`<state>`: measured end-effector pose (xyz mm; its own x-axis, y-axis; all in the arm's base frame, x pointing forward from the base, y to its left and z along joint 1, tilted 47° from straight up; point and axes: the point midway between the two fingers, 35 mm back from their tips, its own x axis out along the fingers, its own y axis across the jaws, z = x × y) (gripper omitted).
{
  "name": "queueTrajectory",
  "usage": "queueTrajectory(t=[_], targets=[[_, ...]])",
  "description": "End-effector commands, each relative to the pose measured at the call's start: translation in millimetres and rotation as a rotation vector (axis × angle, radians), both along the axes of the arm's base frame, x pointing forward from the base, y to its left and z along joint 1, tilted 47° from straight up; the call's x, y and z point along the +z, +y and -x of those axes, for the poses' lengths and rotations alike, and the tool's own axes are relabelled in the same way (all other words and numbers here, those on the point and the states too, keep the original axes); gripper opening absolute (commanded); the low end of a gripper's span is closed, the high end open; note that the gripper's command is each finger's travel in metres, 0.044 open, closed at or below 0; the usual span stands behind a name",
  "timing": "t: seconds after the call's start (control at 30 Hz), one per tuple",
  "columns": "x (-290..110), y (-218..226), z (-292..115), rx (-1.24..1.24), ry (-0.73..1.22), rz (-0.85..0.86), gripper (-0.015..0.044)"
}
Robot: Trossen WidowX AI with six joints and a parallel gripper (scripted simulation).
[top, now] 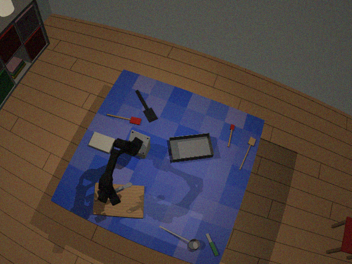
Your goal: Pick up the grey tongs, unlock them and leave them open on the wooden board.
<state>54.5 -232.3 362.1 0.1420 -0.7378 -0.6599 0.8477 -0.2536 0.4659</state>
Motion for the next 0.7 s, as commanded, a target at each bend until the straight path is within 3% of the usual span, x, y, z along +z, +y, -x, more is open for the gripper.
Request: queueTrajectory(t=[0.0,0.67], targets=[[-1.5,-2.2,-1.0,0.0,-0.006,-0.003,-0.015],[-20.3,-28.8,-7.0,0.0,-0.005,-0.003,-0.015]])
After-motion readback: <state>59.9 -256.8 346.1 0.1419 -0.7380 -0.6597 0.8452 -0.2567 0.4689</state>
